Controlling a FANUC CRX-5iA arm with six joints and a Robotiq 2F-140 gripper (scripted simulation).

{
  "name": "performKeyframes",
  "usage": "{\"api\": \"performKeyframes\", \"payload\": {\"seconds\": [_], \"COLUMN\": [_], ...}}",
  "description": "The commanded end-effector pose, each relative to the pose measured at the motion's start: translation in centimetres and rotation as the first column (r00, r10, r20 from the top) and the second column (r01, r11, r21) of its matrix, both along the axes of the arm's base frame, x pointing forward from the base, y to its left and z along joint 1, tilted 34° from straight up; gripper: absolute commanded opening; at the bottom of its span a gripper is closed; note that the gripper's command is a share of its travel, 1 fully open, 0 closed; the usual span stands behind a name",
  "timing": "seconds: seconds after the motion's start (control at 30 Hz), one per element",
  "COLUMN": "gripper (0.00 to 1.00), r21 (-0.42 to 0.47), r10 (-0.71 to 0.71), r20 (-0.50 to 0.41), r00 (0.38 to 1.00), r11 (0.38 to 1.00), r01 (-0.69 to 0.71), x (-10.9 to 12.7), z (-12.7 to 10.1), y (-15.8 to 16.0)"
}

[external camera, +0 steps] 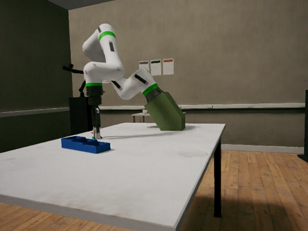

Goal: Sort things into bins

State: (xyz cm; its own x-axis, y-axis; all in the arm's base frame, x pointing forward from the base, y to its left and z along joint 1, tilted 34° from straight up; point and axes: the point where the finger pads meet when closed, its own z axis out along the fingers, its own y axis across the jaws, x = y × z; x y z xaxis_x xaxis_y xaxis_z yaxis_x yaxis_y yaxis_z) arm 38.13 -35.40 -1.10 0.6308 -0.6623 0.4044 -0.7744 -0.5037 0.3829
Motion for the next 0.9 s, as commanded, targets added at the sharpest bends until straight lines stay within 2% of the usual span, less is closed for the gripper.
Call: {"api": "performKeyframes", "payload": {"seconds": [0.0,0.13,0.17,0.87], "gripper": [0.4,0.4,0.29,0.29], "r21": [0.0,0.0,0.0,0.0], "r10": [0.0,0.0,0.0,0.0], "r20": [0.0,0.0,0.0,0.0], "r00": [1.0,1.0,1.0,1.0], "r11": [1.0,1.0,1.0,1.0], "r01": [0.0,0.0,0.0,0.0], "x": [0.01,0.01,0.01,0.01], "z": [0.0,0.0,0.0,0.0], "y": [0.01,0.01,0.01,0.01]}}
